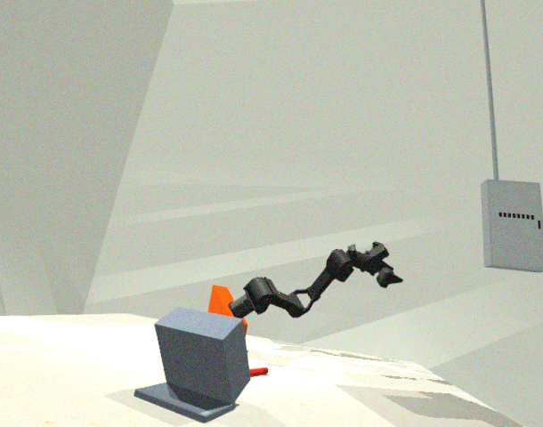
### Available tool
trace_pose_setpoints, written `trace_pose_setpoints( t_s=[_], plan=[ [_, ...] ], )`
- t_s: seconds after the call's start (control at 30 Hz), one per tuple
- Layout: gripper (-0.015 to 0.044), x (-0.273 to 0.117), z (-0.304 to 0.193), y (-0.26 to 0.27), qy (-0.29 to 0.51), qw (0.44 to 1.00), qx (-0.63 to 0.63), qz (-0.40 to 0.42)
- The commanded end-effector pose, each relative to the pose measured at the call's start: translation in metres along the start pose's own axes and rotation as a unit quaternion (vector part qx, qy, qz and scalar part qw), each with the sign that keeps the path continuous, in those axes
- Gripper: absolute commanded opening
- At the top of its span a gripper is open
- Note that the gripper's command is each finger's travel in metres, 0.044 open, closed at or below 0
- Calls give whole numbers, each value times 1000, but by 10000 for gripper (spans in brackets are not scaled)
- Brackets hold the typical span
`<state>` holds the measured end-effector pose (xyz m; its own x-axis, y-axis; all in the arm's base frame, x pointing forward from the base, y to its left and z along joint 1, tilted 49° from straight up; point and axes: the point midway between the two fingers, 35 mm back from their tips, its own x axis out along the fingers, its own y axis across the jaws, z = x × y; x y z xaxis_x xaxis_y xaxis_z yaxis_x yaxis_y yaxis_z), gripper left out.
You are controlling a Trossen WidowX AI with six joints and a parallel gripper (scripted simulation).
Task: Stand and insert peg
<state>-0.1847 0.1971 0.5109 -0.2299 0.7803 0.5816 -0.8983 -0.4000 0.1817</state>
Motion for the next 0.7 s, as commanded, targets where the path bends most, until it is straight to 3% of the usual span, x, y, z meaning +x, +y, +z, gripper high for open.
trace_pose_setpoints(
  t_s=[0.0,0.33,0.67],
  plan=[
    [426,0,2,-1,-2,1000,1,0],
    [440,-19,77,-34,-108,994,23,-19],
    [440,-66,171,-101,-242,963,22,-116]
  ],
)
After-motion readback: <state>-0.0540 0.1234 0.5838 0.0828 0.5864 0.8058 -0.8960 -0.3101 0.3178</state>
